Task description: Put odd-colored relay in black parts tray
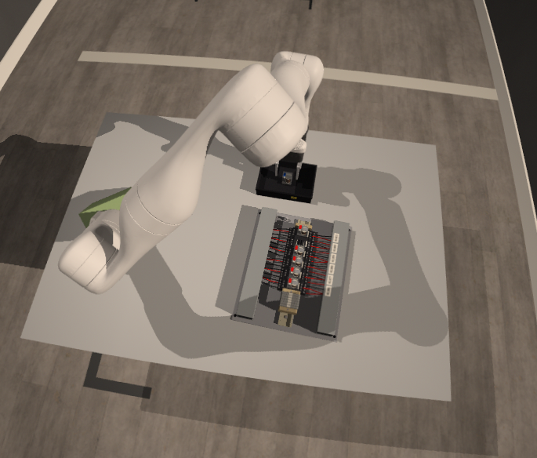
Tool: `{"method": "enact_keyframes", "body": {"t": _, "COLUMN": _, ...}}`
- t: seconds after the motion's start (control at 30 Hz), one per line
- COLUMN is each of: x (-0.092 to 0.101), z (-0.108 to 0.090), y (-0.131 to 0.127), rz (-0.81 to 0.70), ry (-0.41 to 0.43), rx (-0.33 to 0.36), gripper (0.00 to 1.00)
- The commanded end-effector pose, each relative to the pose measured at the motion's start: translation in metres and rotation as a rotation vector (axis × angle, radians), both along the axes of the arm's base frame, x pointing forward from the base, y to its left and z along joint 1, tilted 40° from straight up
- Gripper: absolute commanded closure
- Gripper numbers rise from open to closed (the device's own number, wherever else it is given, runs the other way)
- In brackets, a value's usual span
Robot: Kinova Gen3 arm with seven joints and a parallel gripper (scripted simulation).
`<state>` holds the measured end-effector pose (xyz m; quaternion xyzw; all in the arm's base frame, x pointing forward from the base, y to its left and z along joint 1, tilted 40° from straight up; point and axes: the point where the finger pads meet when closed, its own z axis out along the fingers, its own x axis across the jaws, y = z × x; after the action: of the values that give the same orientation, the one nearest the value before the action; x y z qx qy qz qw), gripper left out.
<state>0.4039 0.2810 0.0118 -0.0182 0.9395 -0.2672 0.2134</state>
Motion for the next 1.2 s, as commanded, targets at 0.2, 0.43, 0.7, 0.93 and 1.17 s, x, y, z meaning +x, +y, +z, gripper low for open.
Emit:
{"method": "enact_keyframes", "body": {"t": 0.2, "x": -0.0012, "z": 0.0025, "y": 0.0024, "rz": 0.001, "ry": -0.001, "rx": 0.002, "gripper": 0.02}}
{"method": "enact_keyframes", "body": {"t": 0.43, "x": -0.0022, "z": 0.0043, "y": 0.0035, "rz": 0.001, "ry": -0.001, "rx": 0.002, "gripper": 0.02}}
{"method": "enact_keyframes", "body": {"t": 0.7, "x": -0.0028, "z": 0.0054, "y": 0.0043, "rz": 0.001, "ry": -0.001, "rx": 0.002, "gripper": 0.02}}
{"method": "enact_keyframes", "body": {"t": 0.93, "x": -0.0033, "z": 0.0064, "y": 0.0049, "rz": 0.001, "ry": -0.001, "rx": 0.002, "gripper": 0.02}}
{"method": "enact_keyframes", "body": {"t": 1.17, "x": -0.0036, "z": 0.0069, "y": 0.0052, "rz": 0.001, "ry": -0.001, "rx": 0.002, "gripper": 0.02}}
